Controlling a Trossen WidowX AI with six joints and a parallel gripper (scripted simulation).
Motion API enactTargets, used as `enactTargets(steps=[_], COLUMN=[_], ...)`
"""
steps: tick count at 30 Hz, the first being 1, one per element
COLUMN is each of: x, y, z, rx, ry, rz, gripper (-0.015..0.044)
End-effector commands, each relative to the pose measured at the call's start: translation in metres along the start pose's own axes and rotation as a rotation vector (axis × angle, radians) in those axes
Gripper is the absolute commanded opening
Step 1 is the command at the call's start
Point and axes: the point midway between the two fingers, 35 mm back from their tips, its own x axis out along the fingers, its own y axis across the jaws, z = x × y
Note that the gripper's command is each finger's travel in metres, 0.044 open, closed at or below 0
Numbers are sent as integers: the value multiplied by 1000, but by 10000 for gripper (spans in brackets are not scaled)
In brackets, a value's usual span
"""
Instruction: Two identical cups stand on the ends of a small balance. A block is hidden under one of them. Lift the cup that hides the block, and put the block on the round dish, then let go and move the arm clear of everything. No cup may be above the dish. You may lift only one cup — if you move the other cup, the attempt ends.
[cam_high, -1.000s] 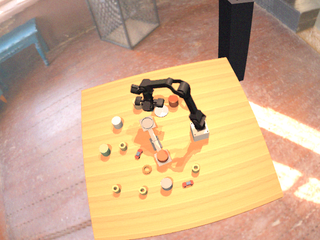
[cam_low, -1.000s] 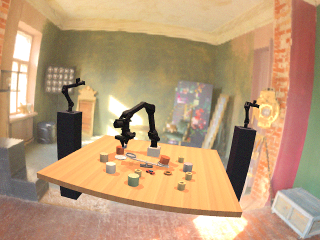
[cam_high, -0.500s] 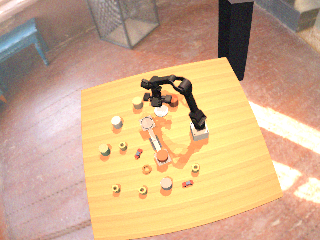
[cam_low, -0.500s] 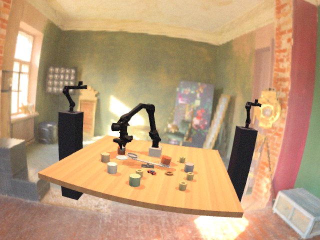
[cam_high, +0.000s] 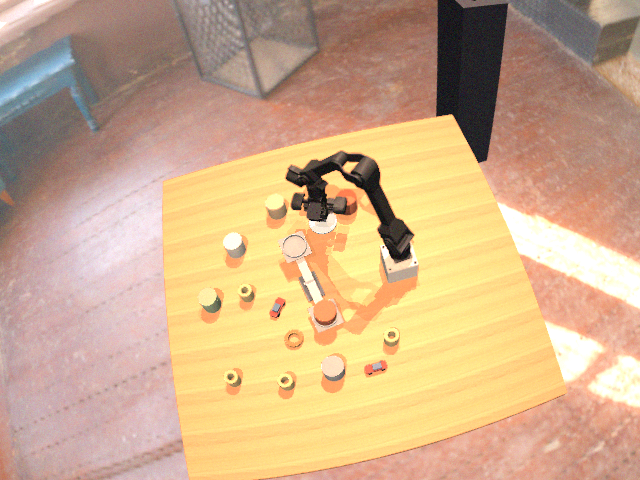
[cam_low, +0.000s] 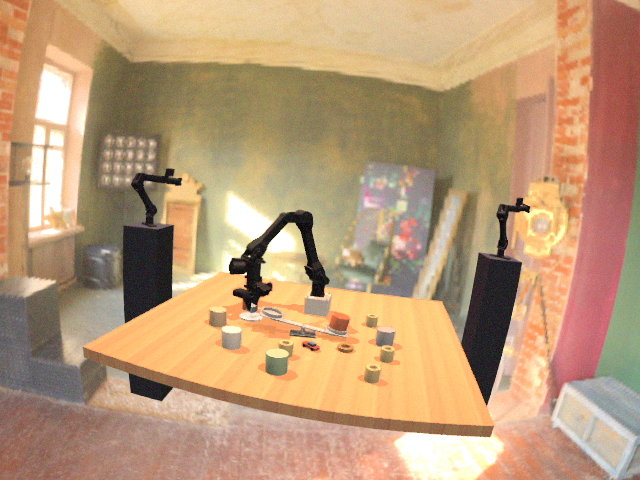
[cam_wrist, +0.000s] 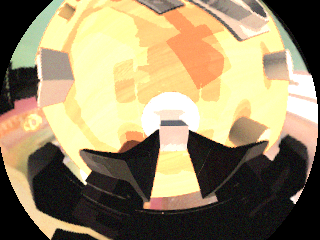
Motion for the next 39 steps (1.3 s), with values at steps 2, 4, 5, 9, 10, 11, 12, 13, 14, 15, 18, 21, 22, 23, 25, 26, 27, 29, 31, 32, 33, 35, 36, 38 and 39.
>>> enactTargets(steps=[2,4,5,9,10,11,12,13,14,15,18,21,22,23,25,26,27,29,31,32,33,35,36,38,39], x=[5,6,7,14,15,17,19,20,22,23,19,19,19,19,19,19,19,19,19,19,17,-2,-17,-36,-38], y=[0,0,0,0,0,0,0,0,0,0,-2,-2,-2,-2,-2,-2,-2,-2,-2,-2,-2,-2,-2,0,0], z=[0,0,0,0,0,0,0,0,0,0,-1,-1,-1,-1,-1,-1,-1,-1,-1,-1,-1,-1,-1,0,0], rx=[-4,-4,-4,-4,-4,-4,-4,-4,-4,-4,0,0,0,0,0,0,0,0,0,0,0,-2,-2,-4,-4], ry=[0,0,0,0,0,0,0,0,0,0,4,4,4,4,4,4,4,4,4,4,4,3,2,0,0], rz=[-7,-7,-7,-7,-7,-7,-7,-7,-7,-7,-9,-9,-9,-9,-9,-9,-9,-9,-9,-9,-9,-8,-8,-7,-7], gripper=[0,0,0,0,0,0,0,0,0,0,26,105,131,157,210,236,263,315,368,394,420,440,440,440,440])
